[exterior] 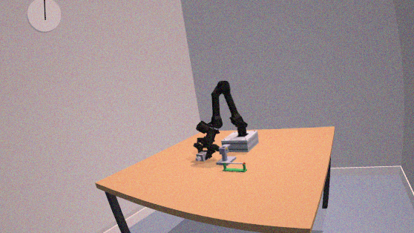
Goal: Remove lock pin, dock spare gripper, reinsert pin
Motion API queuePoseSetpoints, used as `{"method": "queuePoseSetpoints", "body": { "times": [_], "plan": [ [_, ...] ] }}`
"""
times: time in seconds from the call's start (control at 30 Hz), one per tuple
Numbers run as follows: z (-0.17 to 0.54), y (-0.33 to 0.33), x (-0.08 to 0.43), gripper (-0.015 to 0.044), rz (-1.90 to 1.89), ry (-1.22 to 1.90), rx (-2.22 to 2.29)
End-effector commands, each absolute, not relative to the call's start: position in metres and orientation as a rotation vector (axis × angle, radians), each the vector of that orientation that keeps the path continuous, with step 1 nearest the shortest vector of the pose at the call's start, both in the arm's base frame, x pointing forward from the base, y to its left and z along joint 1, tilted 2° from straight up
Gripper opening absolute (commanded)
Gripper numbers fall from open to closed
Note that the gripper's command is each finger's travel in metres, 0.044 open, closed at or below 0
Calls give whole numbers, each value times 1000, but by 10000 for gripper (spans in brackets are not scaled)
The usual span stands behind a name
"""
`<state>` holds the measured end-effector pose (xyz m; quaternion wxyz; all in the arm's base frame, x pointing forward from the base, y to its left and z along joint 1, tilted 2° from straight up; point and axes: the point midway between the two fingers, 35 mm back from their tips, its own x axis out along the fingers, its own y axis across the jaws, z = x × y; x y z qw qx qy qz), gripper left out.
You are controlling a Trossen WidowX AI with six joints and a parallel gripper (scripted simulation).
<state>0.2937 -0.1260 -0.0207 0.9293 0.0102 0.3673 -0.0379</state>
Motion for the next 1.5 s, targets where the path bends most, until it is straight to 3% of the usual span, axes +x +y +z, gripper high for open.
{"method": "queuePoseSetpoints", "body": {
  "times": [0.0, 1.17, 1.47],
  "plan": [
    [-6, -129, 299, 0, -79, 733, 7],
    [81, -123, 288, 0, -79, 733, 7],
    [75, -122, 286, 0, -81, 749, 20]
  ]
}}
